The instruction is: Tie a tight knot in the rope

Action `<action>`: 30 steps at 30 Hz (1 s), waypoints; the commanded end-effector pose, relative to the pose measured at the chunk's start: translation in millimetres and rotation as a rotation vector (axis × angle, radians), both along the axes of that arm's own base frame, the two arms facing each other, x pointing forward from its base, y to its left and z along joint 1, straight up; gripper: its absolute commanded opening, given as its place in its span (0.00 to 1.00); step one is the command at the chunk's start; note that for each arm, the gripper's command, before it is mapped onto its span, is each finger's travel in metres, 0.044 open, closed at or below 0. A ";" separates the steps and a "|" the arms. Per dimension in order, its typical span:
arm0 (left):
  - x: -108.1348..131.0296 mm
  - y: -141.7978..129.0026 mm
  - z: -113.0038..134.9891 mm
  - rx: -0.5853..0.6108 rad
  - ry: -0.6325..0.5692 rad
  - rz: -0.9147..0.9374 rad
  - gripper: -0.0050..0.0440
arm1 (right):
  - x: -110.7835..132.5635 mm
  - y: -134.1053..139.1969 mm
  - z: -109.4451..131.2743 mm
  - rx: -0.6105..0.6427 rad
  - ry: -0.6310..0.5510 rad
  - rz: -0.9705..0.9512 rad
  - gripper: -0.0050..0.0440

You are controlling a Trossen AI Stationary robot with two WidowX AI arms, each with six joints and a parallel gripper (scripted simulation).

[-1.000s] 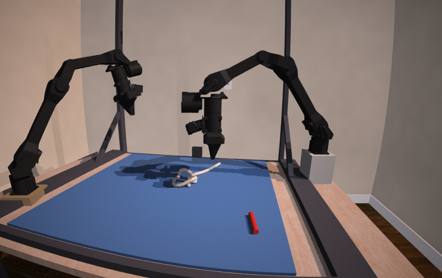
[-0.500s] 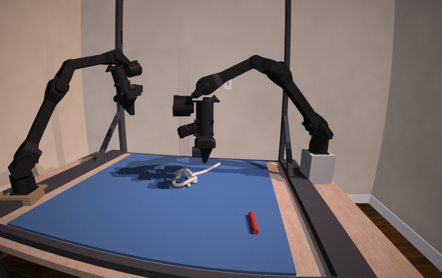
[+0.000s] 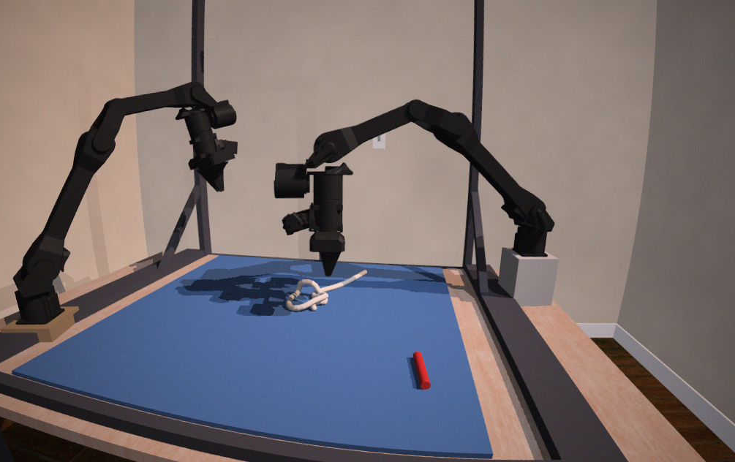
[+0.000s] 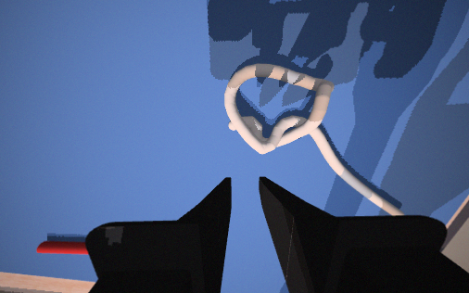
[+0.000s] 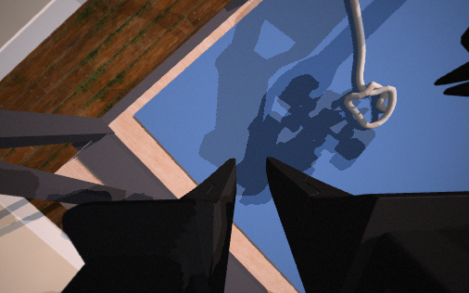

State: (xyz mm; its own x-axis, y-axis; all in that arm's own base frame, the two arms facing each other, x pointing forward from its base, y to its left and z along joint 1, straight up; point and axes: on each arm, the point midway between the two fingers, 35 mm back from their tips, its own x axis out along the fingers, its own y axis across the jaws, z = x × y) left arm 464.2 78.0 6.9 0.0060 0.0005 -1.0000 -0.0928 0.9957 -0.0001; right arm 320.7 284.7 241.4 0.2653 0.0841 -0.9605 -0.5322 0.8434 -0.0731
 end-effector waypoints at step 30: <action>59.7 16.1 -11.3 0.022 -0.117 -0.005 0.31 | -1.6 -1.9 11.3 0.019 -0.023 -0.003 0.31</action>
State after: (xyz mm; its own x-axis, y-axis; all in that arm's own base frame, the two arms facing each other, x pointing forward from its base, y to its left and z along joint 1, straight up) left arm 510.4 90.3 -14.9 0.0598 0.0101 -0.9982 -0.0927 0.9957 0.0045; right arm 320.7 284.7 241.4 0.2653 0.0841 -0.9605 -0.5322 0.8434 -0.0731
